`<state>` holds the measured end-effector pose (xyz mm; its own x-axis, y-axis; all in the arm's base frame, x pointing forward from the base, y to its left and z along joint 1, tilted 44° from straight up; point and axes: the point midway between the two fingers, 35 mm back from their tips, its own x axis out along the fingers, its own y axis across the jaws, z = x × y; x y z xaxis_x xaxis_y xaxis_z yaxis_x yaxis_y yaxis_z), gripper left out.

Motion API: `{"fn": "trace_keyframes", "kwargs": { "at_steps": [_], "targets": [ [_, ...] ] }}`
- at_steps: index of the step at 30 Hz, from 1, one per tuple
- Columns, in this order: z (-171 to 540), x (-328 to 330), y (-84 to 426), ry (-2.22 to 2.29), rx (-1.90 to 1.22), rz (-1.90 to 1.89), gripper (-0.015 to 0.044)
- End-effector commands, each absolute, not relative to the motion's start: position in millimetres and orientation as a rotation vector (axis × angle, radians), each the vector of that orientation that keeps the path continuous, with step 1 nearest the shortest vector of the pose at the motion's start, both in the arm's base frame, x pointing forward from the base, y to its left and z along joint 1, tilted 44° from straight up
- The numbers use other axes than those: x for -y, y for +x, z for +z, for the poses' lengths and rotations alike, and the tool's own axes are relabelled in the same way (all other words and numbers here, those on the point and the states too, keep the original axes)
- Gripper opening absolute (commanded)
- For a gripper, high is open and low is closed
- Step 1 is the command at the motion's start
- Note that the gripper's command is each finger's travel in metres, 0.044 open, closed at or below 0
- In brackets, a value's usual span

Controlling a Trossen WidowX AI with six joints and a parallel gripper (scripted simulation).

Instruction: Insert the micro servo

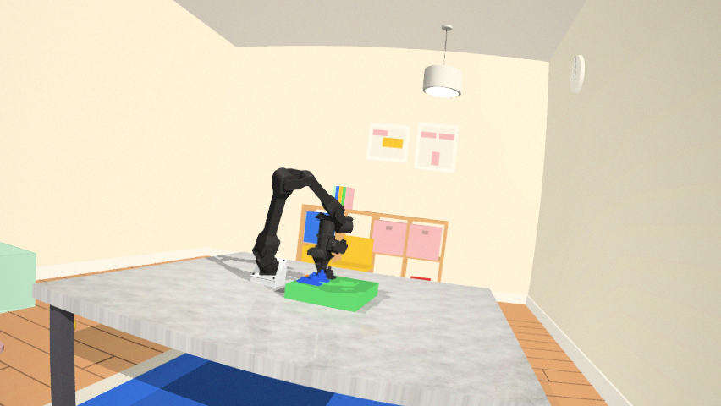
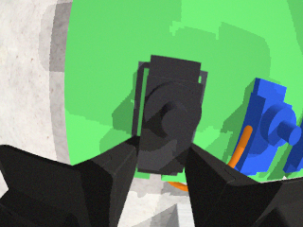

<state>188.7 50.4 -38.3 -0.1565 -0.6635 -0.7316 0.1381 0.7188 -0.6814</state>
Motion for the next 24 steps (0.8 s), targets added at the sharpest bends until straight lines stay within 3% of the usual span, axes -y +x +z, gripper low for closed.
{"fn": "trace_keyframes", "kwargs": {
  "at_steps": [1,3,10,20,24],
  "targets": [
    [-41,-48,188,-0.444,-1.582,-0.740,0.0000],
    [-42,-47,188,-0.444,-1.582,-0.740,0.0000],
    [-41,-48,188,-0.444,-1.582,-0.740,0.0184],
    [-14,-71,192,-0.444,-1.583,-0.740,0.0187],
    [-13,-75,208,-0.446,-1.579,-0.732,0.0292]
  ]
}}
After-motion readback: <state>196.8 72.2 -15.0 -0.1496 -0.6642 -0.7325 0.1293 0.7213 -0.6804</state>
